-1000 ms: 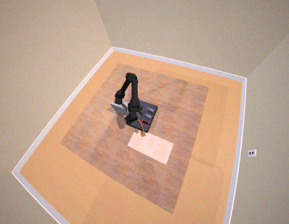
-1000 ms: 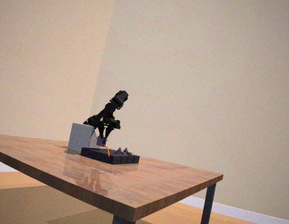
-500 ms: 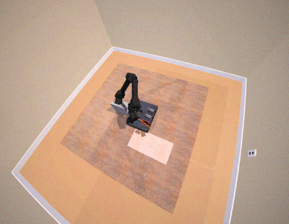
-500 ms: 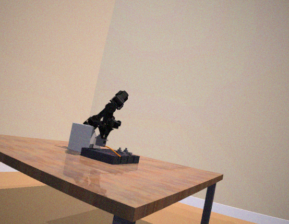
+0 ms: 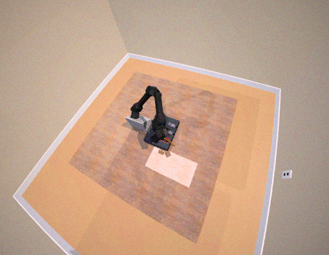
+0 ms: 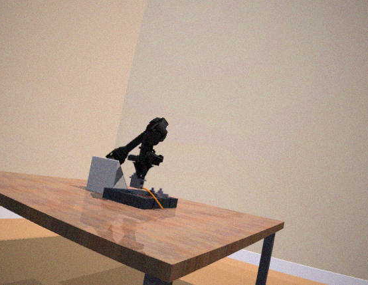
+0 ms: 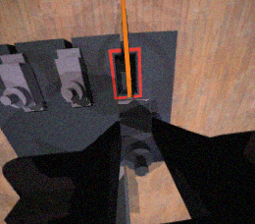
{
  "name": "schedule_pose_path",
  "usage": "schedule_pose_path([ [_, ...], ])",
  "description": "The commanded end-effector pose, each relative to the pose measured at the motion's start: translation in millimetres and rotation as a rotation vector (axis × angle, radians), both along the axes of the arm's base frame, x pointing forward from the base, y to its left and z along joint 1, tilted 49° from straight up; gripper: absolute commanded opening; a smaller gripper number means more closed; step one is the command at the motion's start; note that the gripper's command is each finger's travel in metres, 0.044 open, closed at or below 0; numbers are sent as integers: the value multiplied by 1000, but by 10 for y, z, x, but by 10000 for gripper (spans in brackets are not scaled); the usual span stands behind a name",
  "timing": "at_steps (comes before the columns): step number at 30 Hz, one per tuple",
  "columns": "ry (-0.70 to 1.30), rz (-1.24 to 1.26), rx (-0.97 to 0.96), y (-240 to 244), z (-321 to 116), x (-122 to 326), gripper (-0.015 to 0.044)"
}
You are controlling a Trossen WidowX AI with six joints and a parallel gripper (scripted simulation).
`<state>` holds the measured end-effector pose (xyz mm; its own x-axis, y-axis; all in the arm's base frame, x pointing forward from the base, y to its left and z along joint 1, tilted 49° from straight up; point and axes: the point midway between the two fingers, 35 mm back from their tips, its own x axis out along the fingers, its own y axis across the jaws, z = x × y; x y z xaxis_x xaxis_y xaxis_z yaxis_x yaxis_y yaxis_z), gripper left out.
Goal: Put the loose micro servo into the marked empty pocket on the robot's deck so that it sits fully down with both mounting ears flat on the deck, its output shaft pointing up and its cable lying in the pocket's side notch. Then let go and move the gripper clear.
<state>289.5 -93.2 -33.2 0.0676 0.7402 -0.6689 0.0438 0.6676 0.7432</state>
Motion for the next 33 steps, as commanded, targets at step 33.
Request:
schedule_pose_path([
  [33, -7, -6, 1, 95, -104, 595, 0],
])
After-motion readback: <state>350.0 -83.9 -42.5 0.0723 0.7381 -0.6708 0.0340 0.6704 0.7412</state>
